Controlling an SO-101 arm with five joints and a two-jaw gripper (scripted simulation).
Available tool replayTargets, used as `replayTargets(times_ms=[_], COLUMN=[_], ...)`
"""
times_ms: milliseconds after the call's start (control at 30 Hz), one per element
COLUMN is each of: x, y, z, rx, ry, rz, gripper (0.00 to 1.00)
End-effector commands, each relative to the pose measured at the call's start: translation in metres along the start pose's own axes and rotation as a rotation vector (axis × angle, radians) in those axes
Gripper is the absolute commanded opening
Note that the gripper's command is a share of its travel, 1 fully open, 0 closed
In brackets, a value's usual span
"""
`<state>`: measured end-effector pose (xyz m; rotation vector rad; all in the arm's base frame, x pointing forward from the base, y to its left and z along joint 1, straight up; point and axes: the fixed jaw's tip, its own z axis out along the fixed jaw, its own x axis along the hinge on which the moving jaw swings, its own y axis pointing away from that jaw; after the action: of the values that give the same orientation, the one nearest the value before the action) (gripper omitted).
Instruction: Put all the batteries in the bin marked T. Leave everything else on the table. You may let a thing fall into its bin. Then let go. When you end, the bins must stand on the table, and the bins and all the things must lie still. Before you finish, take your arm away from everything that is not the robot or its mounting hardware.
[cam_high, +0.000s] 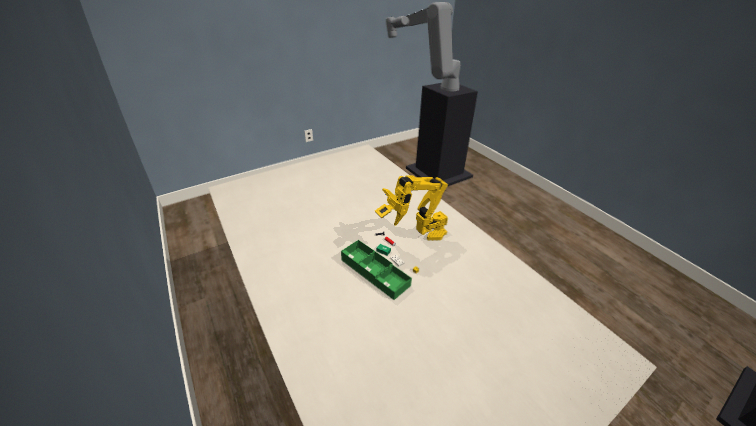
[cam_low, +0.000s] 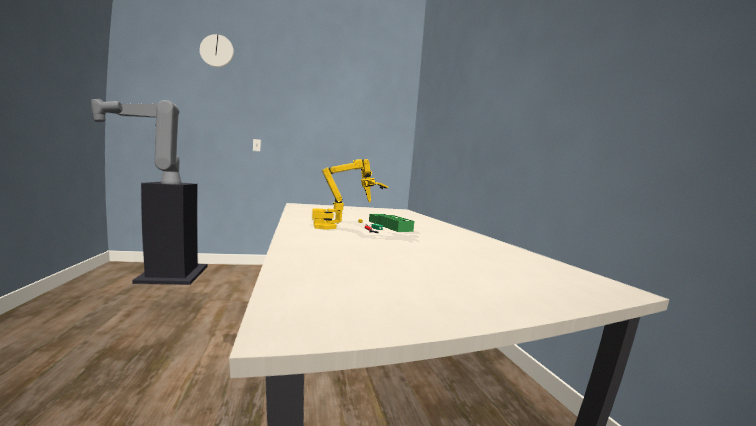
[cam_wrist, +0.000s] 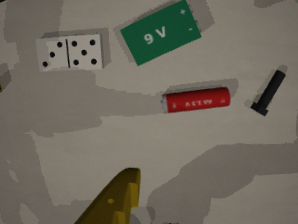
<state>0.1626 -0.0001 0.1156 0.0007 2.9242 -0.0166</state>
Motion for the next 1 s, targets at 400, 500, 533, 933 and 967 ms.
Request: replayTargets(times_ms=[400, 500, 533, 933, 967], x=[-0.004, -0.01, -0.013, -0.06, -0.065], y=[0.001, 0.001, 0.001, 0.0, 0.0], z=[-0.005, -0.004, -0.004, 0.004, 0.005], rx=[-0.002, -0.001, 0.0, 0.015, 0.018], ry=[-0.028, -0.05, -0.061, -0.247, -0.266], rz=[-0.002, -0.01, -0.014, -0.079, -0.086], gripper=[1.0, 1.0, 1.0, 1.0, 1.0])
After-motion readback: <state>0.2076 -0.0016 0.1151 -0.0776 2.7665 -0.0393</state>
